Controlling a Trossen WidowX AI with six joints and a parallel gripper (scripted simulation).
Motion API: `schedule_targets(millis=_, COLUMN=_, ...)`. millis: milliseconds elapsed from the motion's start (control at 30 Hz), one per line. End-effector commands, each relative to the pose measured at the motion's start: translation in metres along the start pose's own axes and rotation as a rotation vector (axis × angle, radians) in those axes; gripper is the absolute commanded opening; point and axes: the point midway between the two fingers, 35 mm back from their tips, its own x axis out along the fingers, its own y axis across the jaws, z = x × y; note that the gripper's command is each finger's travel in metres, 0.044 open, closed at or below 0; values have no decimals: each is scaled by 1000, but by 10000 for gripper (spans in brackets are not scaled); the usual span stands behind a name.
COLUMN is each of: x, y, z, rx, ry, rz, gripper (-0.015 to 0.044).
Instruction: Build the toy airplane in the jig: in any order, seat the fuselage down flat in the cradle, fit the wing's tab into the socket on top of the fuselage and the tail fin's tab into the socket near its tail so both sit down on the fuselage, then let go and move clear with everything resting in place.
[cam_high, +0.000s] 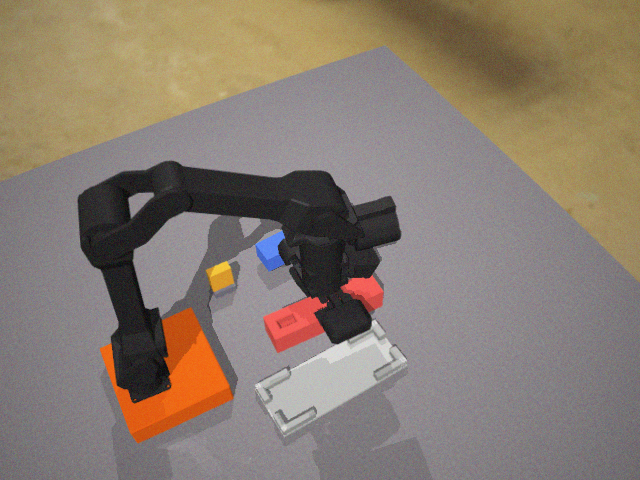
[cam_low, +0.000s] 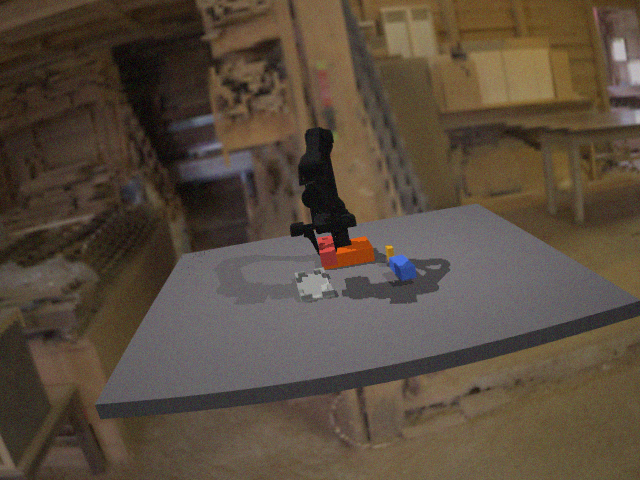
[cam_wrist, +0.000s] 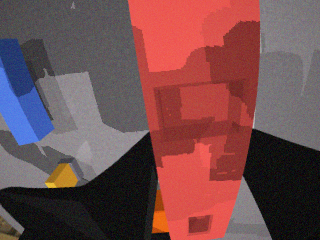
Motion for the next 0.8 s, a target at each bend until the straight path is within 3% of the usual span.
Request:
schedule_targets(millis=0, x=8, y=-14, z=-1, rx=0, ry=5, rz=-3, gripper=0)
schedule_targets(millis=567, x=28, y=-57, z=-10, rx=16, ry=7, rz=-7, gripper=0)
schedule_targets(millis=767, x=28, y=-57, z=-10, rx=16, ry=7, rz=-7, gripper=157)
